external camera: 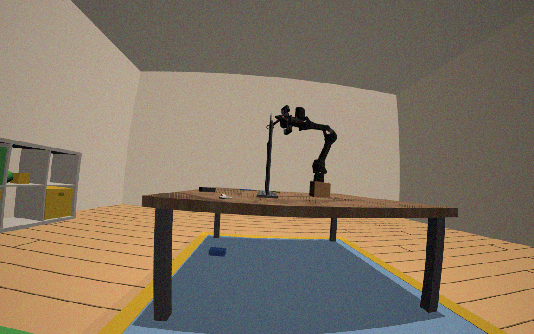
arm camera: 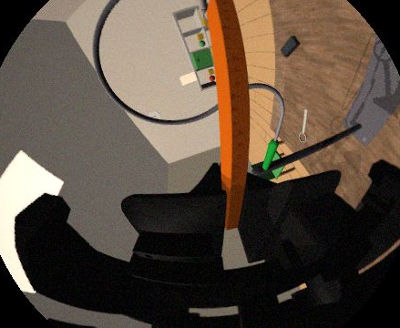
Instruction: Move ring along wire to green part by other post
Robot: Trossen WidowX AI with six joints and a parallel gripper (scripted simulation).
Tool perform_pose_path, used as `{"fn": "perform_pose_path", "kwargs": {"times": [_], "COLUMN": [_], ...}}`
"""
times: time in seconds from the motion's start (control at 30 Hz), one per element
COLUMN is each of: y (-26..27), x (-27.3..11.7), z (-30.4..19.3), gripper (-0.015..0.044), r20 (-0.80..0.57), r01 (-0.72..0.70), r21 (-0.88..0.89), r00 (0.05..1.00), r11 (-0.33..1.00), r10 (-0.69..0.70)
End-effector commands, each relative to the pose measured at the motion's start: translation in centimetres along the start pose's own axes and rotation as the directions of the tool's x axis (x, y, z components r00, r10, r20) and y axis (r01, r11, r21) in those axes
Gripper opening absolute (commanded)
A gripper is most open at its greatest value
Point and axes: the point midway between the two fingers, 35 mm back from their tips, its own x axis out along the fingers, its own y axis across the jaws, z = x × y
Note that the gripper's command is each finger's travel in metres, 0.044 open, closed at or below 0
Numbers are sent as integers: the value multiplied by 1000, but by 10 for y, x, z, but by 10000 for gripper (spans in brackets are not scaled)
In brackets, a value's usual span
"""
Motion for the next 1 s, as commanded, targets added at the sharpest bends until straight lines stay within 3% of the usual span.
{"fn": "perform_pose_path", "kwargs": {"times": [0.0, 0.5, 0.97], "y": [11, 18, 12], "x": [-2, -4, -3], "z": [-2, 0, 0], "gripper": [-150, -150, -150], "r20": [-10, -8, 11], "r01": [-25, -14, 56], "r21": [22, 3, -120], "r00": [1000, 1000, 998], "r11": [999, 1000, 991], "r10": [25, 14, -55]}}
